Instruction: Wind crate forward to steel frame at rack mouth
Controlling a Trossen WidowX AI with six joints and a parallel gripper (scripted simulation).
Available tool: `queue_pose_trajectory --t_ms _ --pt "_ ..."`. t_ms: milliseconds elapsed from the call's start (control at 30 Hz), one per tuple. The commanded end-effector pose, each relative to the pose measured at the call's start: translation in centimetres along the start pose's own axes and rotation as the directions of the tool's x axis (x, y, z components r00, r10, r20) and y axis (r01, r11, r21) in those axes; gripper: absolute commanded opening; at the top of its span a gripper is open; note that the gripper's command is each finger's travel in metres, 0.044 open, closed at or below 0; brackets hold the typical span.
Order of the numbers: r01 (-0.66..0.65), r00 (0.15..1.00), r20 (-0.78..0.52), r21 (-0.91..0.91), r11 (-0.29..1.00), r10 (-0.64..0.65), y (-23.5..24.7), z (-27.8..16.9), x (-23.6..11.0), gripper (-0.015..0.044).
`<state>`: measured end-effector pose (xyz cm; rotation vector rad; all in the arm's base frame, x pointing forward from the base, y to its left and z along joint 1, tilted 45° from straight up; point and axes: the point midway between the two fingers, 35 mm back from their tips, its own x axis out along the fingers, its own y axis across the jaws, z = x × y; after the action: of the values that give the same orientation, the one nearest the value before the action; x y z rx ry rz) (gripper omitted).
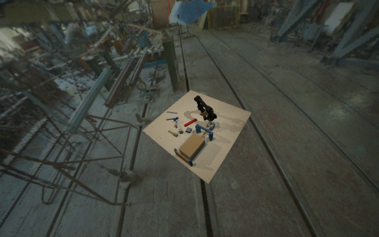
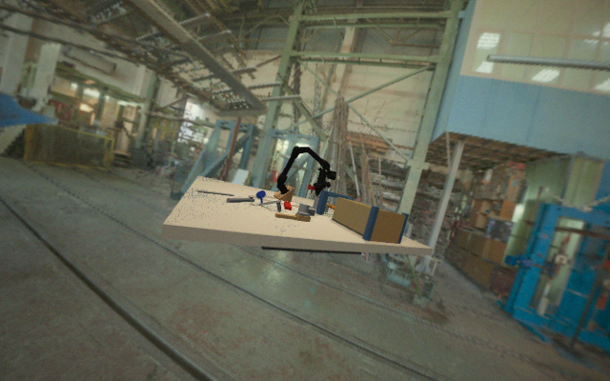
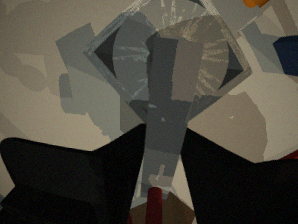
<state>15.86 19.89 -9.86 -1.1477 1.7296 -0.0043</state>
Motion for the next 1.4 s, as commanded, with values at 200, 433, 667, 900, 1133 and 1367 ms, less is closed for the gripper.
queue_pose_trajectory --t_ms 200,433,667,900,1133,1367 --pt "-0.002 1.0 -0.001 -0.001 1.0 0.002 0.03 -0.02 -0.03 0.0" --pt "-0.005 1.0 -0.012 -0.001 1.0 0.005 0.01 0.04 -0.08 0.0" --pt "-0.024 0.997 -0.078 0.002 1.0 0.024 -0.18 0.46 -0.4 0.0" --pt "-0.027 0.996 -0.089 0.001 1.0 0.027 -0.22 0.55 -0.4 0.0" --pt "-0.025 0.996 -0.083 0.005 1.0 0.025 -0.19 0.54 -0.23 0.0" --pt "-0.025 0.996 -0.081 0.079 0.997 0.031 0.16 0.53 -0.14 0.0"
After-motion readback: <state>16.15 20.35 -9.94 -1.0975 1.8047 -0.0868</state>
